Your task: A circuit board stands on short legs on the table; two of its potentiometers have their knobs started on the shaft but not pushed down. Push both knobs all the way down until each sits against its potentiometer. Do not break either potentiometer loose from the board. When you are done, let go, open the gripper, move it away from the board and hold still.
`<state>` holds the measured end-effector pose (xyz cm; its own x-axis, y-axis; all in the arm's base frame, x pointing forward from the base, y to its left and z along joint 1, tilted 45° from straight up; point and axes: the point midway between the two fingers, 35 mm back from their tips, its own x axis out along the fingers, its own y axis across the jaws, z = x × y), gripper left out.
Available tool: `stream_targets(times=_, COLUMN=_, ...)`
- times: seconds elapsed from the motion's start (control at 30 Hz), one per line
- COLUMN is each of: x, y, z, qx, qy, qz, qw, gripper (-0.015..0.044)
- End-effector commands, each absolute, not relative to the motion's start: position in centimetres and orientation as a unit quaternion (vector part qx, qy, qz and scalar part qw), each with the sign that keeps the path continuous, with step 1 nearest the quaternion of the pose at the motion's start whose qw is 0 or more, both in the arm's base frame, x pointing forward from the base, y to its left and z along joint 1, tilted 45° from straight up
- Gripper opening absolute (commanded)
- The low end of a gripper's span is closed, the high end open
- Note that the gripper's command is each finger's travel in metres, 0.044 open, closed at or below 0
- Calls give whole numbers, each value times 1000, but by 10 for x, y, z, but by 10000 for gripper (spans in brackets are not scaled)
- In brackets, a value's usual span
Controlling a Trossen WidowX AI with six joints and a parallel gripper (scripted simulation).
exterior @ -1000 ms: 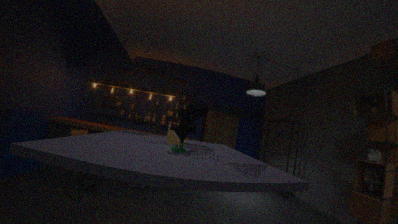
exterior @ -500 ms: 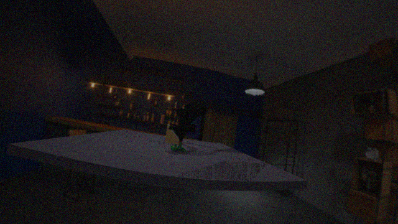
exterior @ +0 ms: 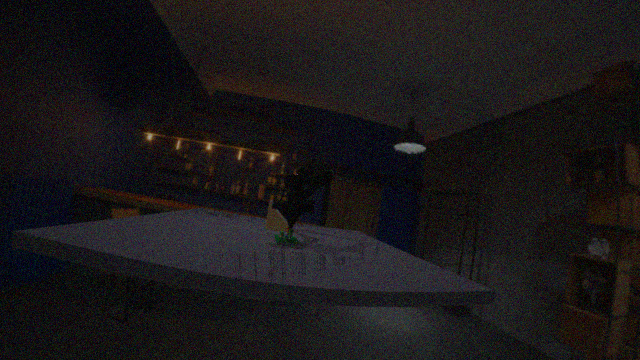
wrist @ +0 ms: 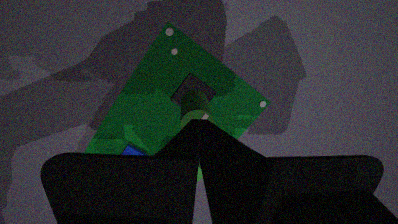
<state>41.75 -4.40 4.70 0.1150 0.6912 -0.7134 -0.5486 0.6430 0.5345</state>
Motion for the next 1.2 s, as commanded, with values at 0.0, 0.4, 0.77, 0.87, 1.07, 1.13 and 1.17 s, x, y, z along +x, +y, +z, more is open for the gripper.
stream_targets(times=0.0, x=418, y=-42, z=47, qx=71, qy=517, qz=417, qw=744, gripper=0)
stream_targets(times=0.4, x=419, y=-40, z=45, qx=71, qy=517, qz=417, qw=744, gripper=0)
stream_targets(times=0.77, x=419, y=-39, z=44, qx=71, qy=517, qz=417, qw=744, gripper=0)
stream_targets(times=0.87, x=419, y=-39, z=44, qx=71, qy=517, qz=417, qw=744, gripper=0)
stream_targets(times=1.07, x=419, y=-39, z=44, qx=71, qy=517, qz=417, qw=744, gripper=0)
stream_targets(times=1.13, x=419, y=-38, z=43, qx=71, qy=517, qz=417, qw=744, gripper=0)
stream_targets(times=1.17, x=419, y=-38, z=43, qx=71, qy=517, qz=417, qw=744, gripper=0)
